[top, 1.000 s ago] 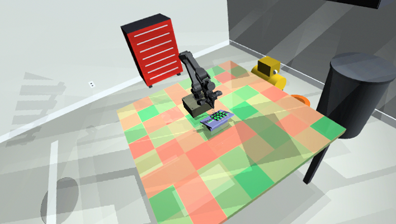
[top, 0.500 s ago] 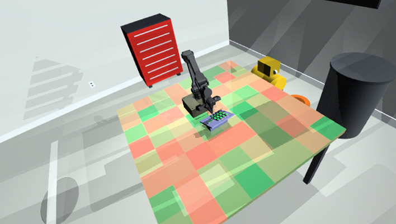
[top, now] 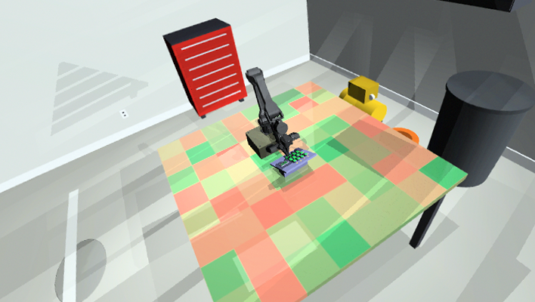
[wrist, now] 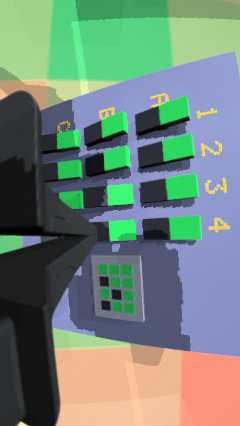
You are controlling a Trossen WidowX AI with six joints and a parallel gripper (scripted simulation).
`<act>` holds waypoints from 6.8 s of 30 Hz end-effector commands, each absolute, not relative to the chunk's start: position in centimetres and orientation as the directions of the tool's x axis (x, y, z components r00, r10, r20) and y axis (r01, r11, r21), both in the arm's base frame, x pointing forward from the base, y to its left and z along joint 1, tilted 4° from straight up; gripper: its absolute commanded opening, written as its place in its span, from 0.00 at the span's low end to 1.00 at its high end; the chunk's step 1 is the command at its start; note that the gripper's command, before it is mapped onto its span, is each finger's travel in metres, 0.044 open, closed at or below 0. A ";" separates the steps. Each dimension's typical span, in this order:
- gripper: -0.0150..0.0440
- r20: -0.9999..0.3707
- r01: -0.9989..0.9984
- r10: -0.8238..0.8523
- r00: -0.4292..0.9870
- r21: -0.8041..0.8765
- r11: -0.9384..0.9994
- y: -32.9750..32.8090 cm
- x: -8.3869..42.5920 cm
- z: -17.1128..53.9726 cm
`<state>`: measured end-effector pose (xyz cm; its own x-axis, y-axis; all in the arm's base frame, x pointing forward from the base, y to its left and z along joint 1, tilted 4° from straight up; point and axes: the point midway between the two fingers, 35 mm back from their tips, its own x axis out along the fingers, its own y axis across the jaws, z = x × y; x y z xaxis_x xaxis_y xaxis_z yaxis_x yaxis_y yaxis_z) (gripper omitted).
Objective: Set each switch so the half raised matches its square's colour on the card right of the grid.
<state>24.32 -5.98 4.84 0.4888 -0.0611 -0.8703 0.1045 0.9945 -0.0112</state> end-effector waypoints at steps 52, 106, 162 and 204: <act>0.25 -0.871 0.105 -0.060 0.487 -0.010 0.994 -6.0 24.7 3.9; 0.25 -0.873 0.105 -0.054 0.485 -0.003 0.994 1.7 21.0 3.6; 0.25 -0.873 0.105 -0.054 0.486 -0.003 0.994 1.7 21.9 2.0; 0.25 -0.889 0.105 -0.053 0.456 -0.006 0.994 -1.4 18.8 7.6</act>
